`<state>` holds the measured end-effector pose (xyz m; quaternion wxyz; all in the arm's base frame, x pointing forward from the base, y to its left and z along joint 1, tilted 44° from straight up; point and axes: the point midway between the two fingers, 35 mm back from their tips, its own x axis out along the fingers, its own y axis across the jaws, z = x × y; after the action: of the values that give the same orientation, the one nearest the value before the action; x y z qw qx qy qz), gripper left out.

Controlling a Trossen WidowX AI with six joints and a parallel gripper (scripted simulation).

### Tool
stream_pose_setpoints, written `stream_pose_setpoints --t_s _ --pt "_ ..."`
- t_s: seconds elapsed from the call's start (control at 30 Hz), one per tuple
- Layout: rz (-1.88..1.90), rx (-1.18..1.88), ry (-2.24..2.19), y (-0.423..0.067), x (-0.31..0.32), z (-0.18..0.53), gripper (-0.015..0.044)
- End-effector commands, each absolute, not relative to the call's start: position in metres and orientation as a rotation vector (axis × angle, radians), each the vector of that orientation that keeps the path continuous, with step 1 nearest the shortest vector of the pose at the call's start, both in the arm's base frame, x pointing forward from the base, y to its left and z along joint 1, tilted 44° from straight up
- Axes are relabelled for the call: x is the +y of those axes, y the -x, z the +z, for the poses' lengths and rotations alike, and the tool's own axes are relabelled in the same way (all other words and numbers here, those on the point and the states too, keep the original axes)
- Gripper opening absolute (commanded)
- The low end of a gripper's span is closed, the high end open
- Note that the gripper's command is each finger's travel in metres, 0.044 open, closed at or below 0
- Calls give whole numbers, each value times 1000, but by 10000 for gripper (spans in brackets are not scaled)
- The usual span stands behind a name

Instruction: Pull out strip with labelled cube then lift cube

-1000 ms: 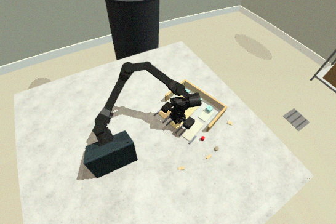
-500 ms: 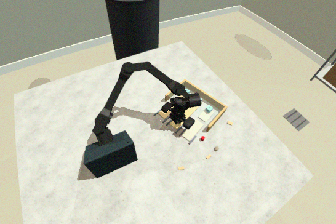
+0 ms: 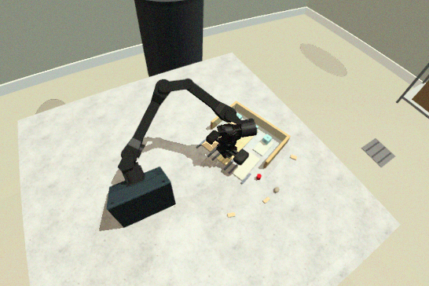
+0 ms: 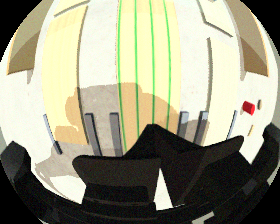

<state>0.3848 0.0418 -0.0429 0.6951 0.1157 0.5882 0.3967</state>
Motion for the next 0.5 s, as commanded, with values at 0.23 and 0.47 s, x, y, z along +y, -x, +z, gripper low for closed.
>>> stream_pose_setpoints --t_s 0.23,0.47 --pt "887 1316 -269 -384 44 -45 0" --pt "887 1316 -269 -385 45 -45 0"
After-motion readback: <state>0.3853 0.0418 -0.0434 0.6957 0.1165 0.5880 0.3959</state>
